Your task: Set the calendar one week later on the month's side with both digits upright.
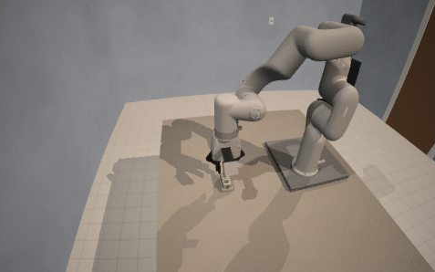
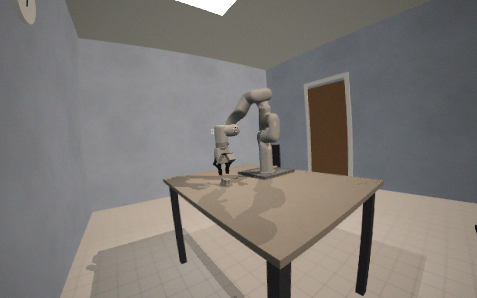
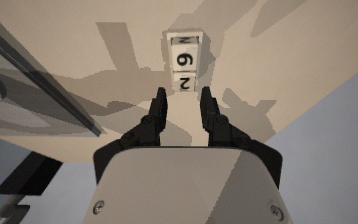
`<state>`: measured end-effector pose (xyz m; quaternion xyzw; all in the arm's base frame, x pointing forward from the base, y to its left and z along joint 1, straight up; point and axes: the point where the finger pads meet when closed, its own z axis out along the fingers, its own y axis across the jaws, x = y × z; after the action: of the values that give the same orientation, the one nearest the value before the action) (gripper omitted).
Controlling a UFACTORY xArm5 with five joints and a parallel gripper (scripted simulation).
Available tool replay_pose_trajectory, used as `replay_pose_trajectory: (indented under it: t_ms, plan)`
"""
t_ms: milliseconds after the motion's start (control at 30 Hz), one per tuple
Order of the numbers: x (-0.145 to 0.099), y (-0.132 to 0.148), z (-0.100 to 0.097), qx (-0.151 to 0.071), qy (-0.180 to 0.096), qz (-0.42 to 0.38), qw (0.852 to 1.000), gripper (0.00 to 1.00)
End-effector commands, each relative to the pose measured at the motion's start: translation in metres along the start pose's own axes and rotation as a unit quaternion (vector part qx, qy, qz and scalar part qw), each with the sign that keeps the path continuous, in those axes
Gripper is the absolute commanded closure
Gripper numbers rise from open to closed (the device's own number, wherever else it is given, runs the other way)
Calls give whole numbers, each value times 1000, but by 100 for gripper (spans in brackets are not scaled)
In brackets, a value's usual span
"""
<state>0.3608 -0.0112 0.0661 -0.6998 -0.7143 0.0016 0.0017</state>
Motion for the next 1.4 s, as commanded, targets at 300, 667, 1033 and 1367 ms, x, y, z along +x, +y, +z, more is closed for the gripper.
replay_pose_trajectory:
  t_ms: [300,667,1033,1367]
  plan:
    - [0,1,13,-2,0,0,1000,53]
    - [0,1,18,-2,0,0,1000,53]
    - [0,1,19,-2,0,0,1000,53]
    - [0,1,19,-2,0,0,1000,53]
